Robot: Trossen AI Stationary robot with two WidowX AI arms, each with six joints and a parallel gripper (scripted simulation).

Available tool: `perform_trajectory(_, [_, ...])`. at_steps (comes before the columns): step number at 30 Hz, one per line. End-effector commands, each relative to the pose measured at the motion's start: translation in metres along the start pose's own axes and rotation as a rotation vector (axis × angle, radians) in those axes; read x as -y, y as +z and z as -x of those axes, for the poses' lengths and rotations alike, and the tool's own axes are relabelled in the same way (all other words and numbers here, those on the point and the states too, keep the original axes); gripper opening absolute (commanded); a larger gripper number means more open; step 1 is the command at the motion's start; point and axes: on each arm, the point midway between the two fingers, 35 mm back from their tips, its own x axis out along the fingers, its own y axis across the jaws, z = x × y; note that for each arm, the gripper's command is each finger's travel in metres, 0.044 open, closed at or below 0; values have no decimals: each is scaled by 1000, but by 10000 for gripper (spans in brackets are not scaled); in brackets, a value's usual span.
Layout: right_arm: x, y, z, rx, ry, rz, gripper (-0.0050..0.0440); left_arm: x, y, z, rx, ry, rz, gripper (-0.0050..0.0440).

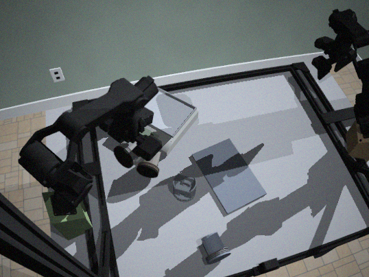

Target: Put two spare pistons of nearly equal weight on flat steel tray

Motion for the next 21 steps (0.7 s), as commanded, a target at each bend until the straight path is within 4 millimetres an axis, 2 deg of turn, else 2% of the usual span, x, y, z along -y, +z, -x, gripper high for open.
perform_trajectory(1, [0,0,0,1,3,2,440,-13,14,6,6,2,42,158])
perform_trajectory(12, [0,0,0,1,3,2,440,-56,45,15,6,3,42,158])
perform_trajectory(14, [0,0,0,1,3,2,440,-56,45,15,6,3,42,158])
perform_trajectory(21, [0,0,0,1,3,2,440,-55,80,16,6,3,14,158])
